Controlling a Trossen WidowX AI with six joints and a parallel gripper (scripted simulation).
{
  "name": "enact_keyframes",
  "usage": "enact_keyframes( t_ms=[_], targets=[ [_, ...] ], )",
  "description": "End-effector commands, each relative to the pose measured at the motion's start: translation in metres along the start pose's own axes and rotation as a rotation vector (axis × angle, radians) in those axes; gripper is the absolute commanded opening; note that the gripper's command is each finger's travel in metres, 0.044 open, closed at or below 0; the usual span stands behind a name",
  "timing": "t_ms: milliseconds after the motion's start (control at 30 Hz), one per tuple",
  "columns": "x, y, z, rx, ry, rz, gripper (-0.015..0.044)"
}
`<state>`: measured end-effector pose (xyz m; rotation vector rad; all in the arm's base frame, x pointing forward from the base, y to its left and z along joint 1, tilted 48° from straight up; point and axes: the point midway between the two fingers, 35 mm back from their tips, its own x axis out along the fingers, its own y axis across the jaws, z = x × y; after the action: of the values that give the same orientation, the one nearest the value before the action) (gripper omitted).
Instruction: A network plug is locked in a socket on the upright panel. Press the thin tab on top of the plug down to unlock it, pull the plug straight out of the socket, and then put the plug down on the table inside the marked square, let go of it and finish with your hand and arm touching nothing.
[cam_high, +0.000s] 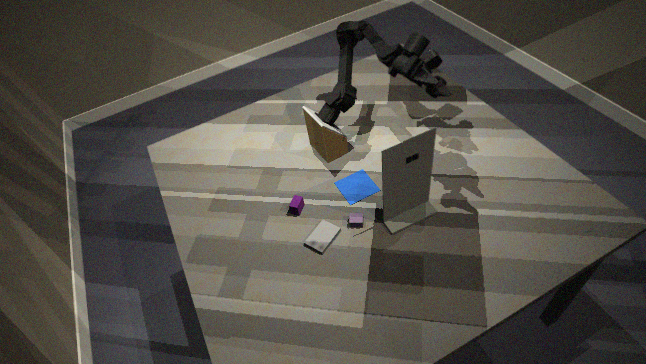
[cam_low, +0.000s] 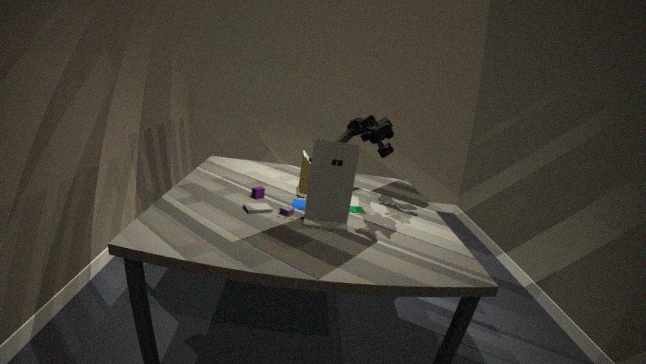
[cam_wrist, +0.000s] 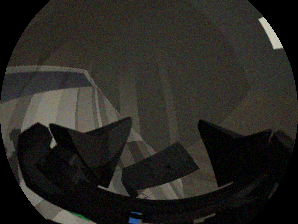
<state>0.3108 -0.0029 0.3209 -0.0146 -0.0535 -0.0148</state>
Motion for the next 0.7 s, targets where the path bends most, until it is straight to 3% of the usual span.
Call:
enact_keyframes(
  t_ms=[0, 267, 667],
  targets=[
    [0.000, 0.000, -0.001, -0.004, 0.002, -0.001, 0.0374],
    [-0.008, -0.009, -0.047, -0.171, 0.082, -0.043, 0.0164],
    [-0.028, -0.023, -0.122, -0.447, 0.228, -0.082, 0.0156]
  ],
)
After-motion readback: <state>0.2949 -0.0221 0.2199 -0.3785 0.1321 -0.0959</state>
